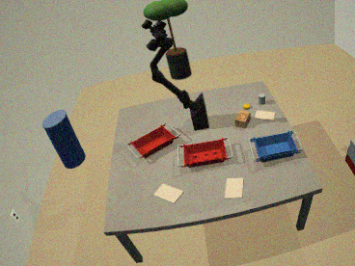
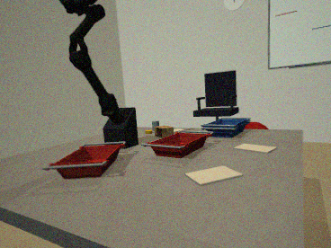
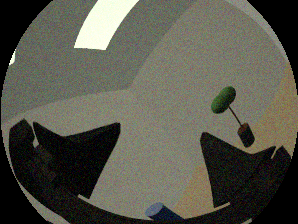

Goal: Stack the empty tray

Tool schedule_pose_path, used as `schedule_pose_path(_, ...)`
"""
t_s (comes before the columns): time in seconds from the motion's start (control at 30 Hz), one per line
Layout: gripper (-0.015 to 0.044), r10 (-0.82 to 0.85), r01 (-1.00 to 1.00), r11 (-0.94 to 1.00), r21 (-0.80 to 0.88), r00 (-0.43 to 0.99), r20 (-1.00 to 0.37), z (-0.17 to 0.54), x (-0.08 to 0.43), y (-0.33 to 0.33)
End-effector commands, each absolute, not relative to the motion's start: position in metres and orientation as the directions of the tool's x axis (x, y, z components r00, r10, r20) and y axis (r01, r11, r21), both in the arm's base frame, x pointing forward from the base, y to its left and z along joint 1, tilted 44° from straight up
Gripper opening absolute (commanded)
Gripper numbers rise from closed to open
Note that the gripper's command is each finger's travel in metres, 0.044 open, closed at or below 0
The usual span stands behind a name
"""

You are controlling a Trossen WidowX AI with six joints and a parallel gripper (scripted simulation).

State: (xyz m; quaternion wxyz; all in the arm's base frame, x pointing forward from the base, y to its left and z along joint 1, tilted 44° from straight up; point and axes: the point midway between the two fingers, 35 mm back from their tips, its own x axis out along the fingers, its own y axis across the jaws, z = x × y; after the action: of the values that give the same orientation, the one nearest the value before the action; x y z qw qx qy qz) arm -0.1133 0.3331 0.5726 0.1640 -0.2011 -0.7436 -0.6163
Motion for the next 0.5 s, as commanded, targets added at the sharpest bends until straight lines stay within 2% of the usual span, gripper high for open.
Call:
schedule_pose_path(0.0,0.0374,0.097,0.501,0.16,0.851,-0.865,0.492,0.573,-0.113,0.333)
schedule_pose_path(0.23,0.019,0.1,0.503,0.164,0.849,-0.865,0.493,0.573,-0.113,0.334)
schedule_pose_path(0.37,0.0085,0.175,0.548,0.258,0.796,-0.837,0.519,0.572,-0.095,0.351)
schedule_pose_path(0.47,0.0085,0.288,0.62,0.373,0.69,-0.784,0.549,0.569,-0.067,0.375)
